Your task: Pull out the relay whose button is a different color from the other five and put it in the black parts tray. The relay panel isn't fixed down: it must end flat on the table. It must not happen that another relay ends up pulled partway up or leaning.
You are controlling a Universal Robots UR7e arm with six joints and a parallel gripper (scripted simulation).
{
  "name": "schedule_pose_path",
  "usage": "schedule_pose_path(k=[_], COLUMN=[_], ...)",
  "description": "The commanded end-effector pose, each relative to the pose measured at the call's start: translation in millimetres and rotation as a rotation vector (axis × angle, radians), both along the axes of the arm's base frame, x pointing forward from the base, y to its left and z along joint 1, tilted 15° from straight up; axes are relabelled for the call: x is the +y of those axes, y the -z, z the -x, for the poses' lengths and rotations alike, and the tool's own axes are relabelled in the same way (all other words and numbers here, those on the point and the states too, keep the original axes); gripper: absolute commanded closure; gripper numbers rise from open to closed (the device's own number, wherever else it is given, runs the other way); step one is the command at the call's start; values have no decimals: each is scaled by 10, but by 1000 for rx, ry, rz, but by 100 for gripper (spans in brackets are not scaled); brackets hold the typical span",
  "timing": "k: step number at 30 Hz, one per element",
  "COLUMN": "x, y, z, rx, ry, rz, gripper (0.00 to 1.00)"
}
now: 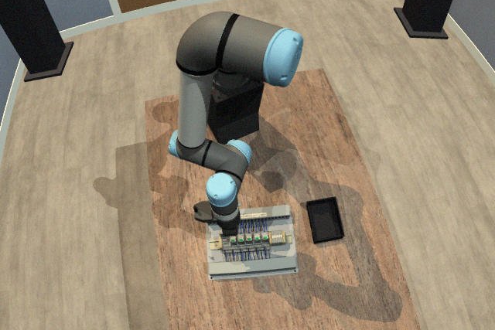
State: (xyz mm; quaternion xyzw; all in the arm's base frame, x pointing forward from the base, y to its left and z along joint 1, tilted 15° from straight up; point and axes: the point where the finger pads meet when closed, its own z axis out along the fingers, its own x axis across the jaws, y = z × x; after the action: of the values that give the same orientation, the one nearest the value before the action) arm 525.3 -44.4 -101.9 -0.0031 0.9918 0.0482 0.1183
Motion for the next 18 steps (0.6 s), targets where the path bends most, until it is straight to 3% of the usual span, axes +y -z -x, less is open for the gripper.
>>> schedule_pose_path(k=[1, 10, 18], x=[70, 240, 534], y=[-10, -20, -38], z=[7, 33, 79], rx=[-1, -1, -1], ry=[0, 0, 0], rz=[1, 1, 1], gripper=[100, 100, 100])
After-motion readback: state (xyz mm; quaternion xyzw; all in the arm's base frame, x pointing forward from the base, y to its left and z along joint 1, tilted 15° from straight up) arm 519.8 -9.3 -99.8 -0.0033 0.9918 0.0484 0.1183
